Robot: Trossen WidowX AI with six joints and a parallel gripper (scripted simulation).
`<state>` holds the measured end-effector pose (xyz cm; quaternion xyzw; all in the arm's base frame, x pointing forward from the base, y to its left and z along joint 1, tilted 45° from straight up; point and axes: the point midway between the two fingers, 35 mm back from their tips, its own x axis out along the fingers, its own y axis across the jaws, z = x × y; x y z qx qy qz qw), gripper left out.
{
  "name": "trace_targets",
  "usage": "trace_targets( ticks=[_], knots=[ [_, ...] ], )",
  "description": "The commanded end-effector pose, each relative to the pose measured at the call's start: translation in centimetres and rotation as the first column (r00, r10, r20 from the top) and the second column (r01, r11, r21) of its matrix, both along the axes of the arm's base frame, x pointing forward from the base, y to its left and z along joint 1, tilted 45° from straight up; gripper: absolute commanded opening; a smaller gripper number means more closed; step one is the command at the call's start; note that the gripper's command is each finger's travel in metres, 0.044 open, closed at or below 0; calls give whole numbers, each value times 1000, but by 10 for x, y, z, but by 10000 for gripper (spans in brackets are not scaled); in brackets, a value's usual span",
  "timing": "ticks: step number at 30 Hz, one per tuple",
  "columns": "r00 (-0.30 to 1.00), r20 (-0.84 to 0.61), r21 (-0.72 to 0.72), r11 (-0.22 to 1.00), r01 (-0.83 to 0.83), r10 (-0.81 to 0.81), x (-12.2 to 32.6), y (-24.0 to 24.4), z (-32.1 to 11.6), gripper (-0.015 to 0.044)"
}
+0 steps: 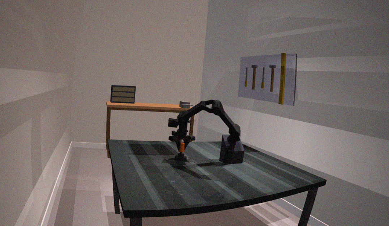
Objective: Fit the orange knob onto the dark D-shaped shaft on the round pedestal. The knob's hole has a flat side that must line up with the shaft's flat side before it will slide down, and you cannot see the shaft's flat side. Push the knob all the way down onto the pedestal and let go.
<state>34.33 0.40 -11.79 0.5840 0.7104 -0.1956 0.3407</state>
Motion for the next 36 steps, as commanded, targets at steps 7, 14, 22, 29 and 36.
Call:
trace_targets(
  ticks=[7,14,22,29,36],
  knots=[
    [1000,-1,1,1000,4,-4,1,-2,1,0],
    [997,-54,-7,998,58,-58,3,-3,3,0],
    [978,-145,-28,988,150,-153,3,-1,1,0],
    [978,-145,-28,988,150,-153,1,-1,1,0],
    [978,-145,-28,988,150,-153,0,0,0,0]
  ],
)
